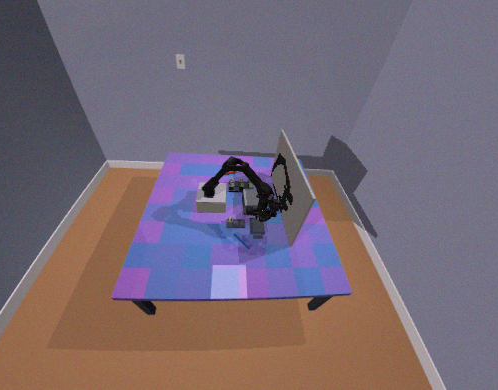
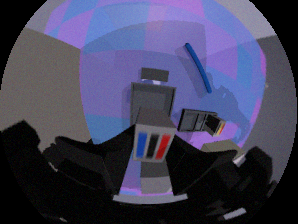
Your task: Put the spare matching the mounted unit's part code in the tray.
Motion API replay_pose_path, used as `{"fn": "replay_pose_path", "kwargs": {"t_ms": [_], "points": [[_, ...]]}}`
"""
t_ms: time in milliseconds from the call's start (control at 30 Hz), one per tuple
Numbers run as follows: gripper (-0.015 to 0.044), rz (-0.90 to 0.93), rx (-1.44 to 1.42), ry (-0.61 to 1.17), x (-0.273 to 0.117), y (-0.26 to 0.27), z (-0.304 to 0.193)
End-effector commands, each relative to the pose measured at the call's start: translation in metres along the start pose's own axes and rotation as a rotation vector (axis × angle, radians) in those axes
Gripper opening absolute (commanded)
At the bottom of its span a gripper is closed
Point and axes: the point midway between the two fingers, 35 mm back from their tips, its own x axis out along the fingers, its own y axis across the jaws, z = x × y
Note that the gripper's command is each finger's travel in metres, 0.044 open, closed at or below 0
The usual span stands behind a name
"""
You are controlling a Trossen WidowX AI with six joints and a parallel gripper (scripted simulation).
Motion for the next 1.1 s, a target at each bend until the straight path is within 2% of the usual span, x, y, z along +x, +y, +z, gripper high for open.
{"fn": "replay_pose_path", "kwargs": {"t_ms": [0,1067], "points": [[0.0000,0.000,0.006,-0.003,0.005,0.000,0.000],[0.0000,-0.001,0.006,-0.003,0.043,-0.004,-0.002]]}}
